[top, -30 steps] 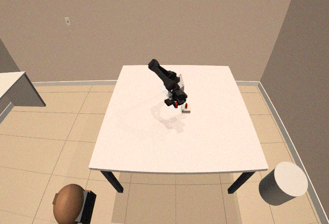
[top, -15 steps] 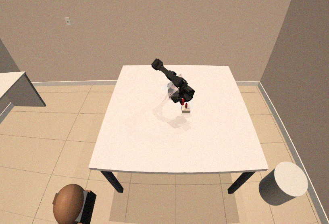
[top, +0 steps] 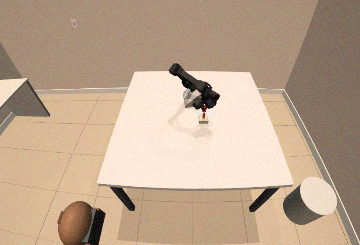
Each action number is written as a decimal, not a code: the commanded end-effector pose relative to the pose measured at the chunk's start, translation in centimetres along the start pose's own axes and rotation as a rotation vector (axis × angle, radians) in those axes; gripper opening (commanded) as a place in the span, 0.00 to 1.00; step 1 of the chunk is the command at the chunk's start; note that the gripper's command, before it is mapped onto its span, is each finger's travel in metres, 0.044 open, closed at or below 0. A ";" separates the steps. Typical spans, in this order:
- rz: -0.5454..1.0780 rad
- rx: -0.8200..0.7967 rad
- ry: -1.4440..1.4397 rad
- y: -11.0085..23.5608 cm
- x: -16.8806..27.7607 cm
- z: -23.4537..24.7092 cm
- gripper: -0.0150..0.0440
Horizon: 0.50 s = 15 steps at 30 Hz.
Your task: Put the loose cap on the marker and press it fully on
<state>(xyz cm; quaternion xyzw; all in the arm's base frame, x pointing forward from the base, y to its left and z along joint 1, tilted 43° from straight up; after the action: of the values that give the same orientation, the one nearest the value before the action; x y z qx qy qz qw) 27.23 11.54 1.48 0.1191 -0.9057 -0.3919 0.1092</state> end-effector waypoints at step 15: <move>0.006 0.000 -0.008 -2.3 0.0 0.2 0.25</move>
<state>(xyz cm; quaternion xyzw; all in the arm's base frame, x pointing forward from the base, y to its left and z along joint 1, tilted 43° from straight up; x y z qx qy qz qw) 27.41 10.69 0.16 0.1145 -0.9058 -0.3948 0.1024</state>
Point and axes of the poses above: the point midway between the two fingers, 35 mm back from their tips, its own y axis back along the fingers, its own z axis across the jaws, x = y × z, the point moved 1 cm from there along y, back along the fingers, and after that the axes turned 15 degrees about -y, right-handed, at the moved point
